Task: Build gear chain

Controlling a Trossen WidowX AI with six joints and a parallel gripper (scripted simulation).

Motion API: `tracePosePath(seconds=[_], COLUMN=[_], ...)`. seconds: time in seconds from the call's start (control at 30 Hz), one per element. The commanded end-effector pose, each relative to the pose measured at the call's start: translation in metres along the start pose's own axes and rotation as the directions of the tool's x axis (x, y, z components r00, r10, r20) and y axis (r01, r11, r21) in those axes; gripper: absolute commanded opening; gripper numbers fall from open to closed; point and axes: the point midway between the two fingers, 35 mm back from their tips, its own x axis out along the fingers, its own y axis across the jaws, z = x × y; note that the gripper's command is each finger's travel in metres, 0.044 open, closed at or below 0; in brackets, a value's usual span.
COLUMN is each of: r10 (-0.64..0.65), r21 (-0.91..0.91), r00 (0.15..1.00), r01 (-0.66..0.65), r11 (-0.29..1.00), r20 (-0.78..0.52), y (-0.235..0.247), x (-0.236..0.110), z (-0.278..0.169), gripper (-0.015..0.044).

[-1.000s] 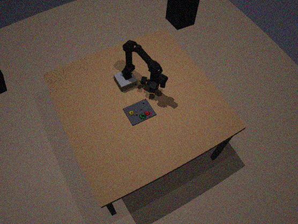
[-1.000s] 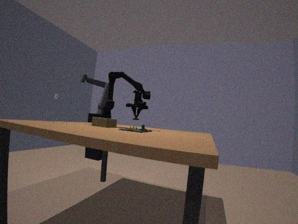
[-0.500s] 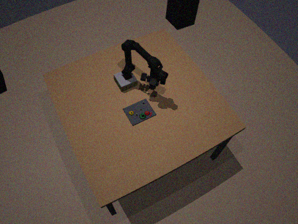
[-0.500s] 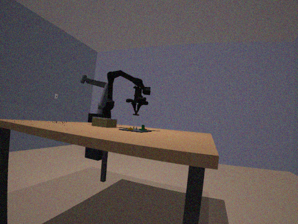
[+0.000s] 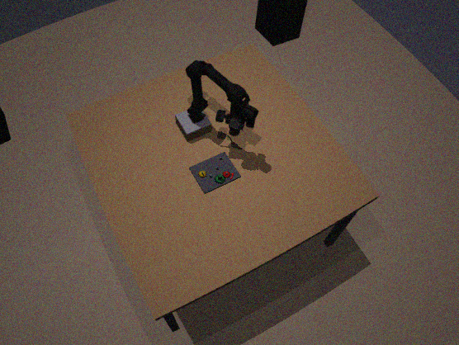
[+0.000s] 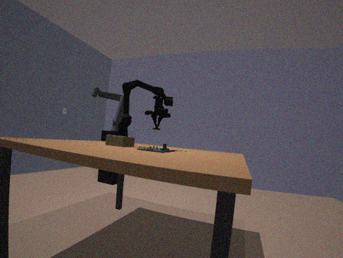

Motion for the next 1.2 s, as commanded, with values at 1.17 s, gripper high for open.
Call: tracePosePath(seconds=[1.17], r10=[-0.003], r21=[-0.002], r00=[1.0], r01=[0.003], r11=[1.0], r20=[0.011], y=[-0.008], x=[0.029], z=[0.089], gripper=[0.0])
